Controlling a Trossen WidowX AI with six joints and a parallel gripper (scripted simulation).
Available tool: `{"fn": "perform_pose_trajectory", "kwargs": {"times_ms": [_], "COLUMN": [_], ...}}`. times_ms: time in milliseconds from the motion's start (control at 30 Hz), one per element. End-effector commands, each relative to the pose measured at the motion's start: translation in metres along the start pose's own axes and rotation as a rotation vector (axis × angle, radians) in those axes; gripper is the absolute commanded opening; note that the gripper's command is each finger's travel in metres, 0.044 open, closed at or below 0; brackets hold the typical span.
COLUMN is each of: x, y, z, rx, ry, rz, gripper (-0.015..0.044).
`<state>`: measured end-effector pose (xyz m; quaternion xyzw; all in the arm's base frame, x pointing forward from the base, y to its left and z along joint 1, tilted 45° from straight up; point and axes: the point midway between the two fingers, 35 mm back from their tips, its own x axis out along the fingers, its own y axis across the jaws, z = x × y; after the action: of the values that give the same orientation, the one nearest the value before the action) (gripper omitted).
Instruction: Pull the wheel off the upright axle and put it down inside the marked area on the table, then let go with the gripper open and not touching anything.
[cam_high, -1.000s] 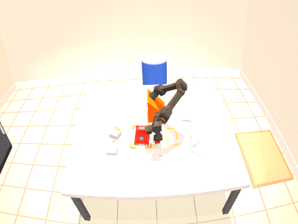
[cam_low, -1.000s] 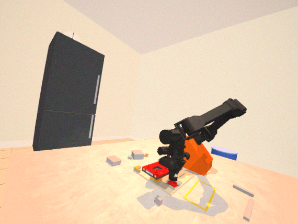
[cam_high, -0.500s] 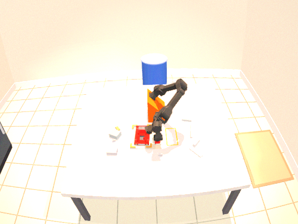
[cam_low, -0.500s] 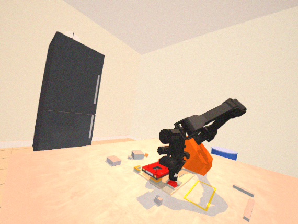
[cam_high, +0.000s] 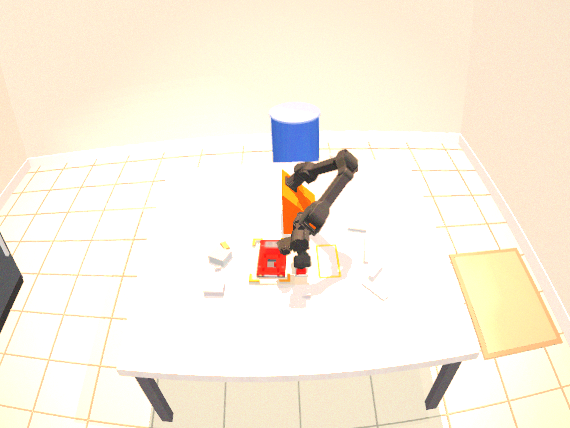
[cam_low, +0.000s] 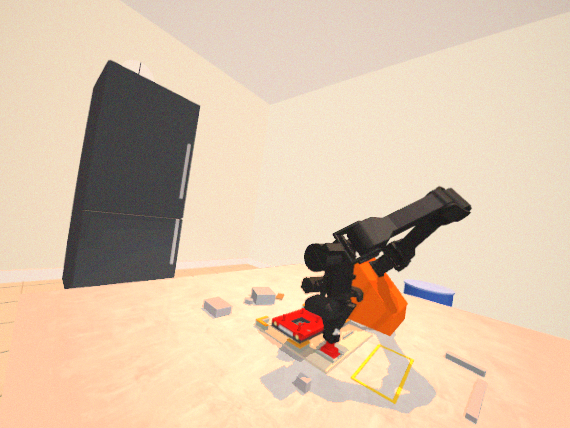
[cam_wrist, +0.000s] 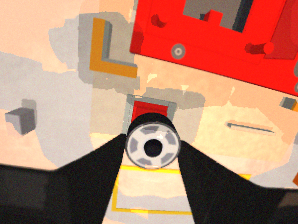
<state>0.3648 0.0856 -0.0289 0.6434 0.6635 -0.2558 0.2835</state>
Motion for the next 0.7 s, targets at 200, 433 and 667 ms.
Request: {"fn": "perform_pose_trajectory", "kwargs": {"times_ms": [200, 433, 667], "x": [-0.0066, -0.0089, -0.0113], "y": [0.0012, 0.0012, 0.0011], "z": [-0.0007, -0.0006, -0.0005], "rx": [-0.003, -0.003, -0.002], "ry": [-0.001, -0.001, 0.000], "rz": [0.008, 0.008, 0.009], "gripper": [0.0000, 0.0000, 0.0000]}}
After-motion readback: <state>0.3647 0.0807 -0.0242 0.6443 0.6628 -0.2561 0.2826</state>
